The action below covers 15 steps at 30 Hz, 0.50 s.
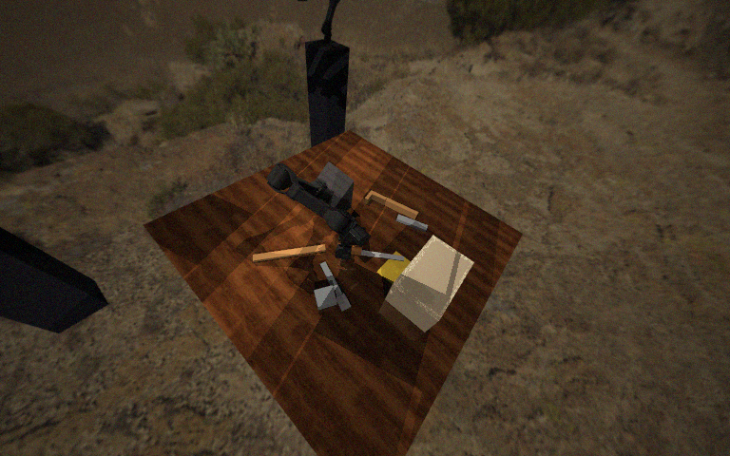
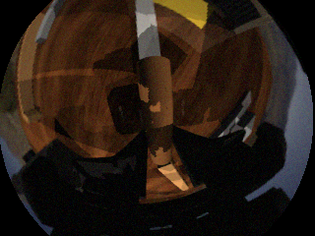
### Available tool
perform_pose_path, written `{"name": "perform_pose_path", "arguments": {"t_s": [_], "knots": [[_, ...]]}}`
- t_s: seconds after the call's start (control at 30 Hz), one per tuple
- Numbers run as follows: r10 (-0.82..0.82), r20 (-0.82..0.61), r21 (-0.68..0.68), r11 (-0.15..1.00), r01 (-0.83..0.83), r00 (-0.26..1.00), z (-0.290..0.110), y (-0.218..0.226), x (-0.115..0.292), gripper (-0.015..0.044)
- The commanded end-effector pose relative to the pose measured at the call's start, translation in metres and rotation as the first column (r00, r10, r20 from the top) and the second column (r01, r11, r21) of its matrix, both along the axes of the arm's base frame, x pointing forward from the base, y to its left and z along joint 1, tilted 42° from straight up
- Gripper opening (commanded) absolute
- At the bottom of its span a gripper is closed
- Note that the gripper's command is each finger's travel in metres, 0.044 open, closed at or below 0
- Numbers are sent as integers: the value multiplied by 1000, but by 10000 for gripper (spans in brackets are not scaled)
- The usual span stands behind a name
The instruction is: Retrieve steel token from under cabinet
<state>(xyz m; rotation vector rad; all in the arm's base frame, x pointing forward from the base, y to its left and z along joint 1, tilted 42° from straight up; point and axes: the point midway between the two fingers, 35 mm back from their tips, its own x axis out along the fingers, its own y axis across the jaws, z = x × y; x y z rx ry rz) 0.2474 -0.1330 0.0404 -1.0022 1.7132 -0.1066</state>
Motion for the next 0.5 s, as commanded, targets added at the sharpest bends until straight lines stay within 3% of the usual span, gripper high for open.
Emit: {"name": "perform_pose_path", "arguments": {"t_s": [0.0,0.47], "knots": [[-4,11,-7,1000,4,1000,7,-6,1,0],[-4,11,-8,1000,4,1000,19,-20,-2,0]]}}
